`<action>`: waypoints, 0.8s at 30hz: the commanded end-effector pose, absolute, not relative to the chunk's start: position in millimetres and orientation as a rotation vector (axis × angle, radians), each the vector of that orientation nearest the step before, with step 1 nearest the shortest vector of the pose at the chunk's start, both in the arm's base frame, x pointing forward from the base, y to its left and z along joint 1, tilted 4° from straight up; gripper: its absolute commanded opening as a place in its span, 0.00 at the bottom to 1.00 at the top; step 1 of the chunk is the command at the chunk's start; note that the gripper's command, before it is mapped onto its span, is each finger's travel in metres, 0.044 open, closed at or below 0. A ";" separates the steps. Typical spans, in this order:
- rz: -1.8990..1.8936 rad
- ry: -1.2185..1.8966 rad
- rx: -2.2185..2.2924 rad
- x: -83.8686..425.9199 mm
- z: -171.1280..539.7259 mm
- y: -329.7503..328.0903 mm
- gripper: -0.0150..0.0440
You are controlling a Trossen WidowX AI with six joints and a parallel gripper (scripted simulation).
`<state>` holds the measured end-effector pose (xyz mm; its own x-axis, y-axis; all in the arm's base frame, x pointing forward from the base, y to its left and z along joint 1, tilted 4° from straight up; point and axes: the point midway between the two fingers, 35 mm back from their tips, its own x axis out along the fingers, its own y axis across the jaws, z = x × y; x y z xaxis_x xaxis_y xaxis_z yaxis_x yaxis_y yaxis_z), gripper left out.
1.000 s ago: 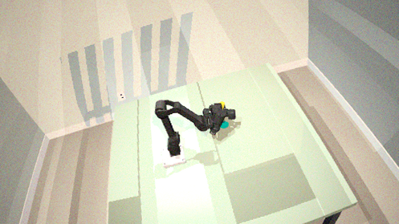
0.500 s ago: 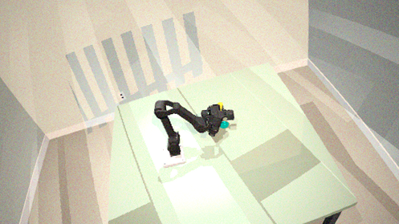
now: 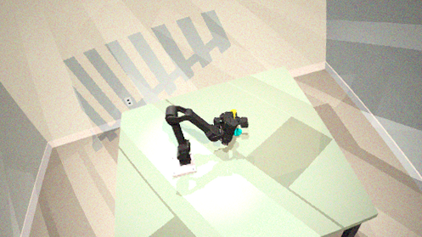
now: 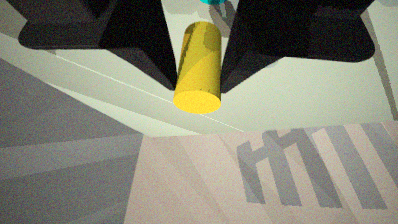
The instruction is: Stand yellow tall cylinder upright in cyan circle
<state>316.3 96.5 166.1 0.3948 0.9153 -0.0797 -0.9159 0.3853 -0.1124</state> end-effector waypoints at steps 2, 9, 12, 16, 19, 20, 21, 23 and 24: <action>1.172 0.013 -0.135 317.5 149.9 96.2 0.43; 1.172 0.013 -0.134 320.5 127.8 95.3 0.43; 1.172 0.013 -0.134 321.0 118.4 95.1 0.43; 1.172 0.014 -0.134 320.9 106.0 94.9 0.43; 1.172 0.014 -0.134 320.3 96.8 94.8 0.43; 1.172 0.014 -0.134 320.0 93.8 94.8 0.43; 1.172 0.014 -0.134 319.7 90.8 94.9 0.43; 1.172 0.014 -0.134 318.9 85.3 94.9 0.43; 1.172 0.014 -0.133 318.7 83.8 94.9 0.43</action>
<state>322.3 94.3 90.9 0.3950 0.9150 -0.0817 -0.9167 0.3868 -0.0999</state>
